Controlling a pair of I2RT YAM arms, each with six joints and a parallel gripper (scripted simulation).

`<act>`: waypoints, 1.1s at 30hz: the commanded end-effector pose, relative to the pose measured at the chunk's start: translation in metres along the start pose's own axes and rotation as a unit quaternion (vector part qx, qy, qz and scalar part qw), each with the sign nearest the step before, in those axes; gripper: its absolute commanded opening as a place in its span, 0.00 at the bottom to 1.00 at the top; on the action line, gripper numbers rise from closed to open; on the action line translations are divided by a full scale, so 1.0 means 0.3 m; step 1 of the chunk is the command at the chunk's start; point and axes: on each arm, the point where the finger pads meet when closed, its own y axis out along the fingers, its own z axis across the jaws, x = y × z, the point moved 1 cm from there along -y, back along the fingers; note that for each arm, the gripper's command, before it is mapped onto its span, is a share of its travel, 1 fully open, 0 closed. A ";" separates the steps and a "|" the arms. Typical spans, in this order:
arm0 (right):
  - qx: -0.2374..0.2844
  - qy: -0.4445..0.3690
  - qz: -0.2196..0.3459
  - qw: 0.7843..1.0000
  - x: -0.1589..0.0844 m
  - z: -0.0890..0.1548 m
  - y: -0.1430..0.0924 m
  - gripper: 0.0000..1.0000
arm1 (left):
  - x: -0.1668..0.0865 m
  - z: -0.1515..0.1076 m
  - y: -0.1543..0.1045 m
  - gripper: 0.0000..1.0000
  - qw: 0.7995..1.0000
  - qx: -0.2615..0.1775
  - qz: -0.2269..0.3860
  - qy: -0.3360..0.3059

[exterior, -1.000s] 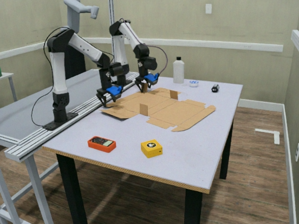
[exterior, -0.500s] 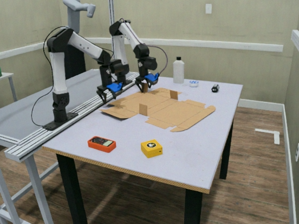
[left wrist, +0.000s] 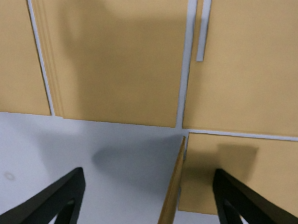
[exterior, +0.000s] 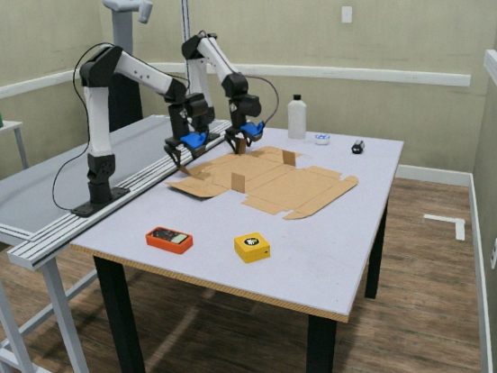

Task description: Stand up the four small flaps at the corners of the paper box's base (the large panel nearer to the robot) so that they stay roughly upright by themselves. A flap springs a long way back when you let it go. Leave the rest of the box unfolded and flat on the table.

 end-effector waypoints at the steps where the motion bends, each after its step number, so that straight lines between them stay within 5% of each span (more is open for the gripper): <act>1: 0.009 0.004 -0.003 1.000 0.006 0.044 -0.031 0.76 | -0.007 0.001 0.027 0.76 1.000 0.010 0.006 -0.002; 9: 0.009 0.004 -0.003 1.000 0.006 0.074 -0.043 0.76 | -0.007 0.001 0.027 0.76 1.000 0.010 0.006 -0.002; 10: 0.031 0.004 -0.007 0.999 0.009 0.088 -0.091 0.76 | -0.007 0.001 0.027 0.76 1.000 0.010 0.006 -0.002; 23: 0.013 0.004 -0.006 1.000 0.010 0.153 -0.047 0.76 | -0.007 0.001 0.027 0.76 1.000 0.010 0.006 -0.002; 27: 0.043 0.002 -0.011 0.999 0.012 0.178 -0.096 0.73 | -0.007 0.001 0.027 0.76 1.000 0.010 0.006 -0.002; 32: 0.022 0.003 -0.007 1.000 0.012 0.180 -0.036 0.65 | -0.007 0.001 0.027 0.76 1.000 0.010 0.006 -0.002; 33: 0.040 0.002 -0.010 0.999 0.013 0.189 -0.079 0.64 | -0.007 0.001 0.027 0.76 1.000 0.010 0.006 -0.002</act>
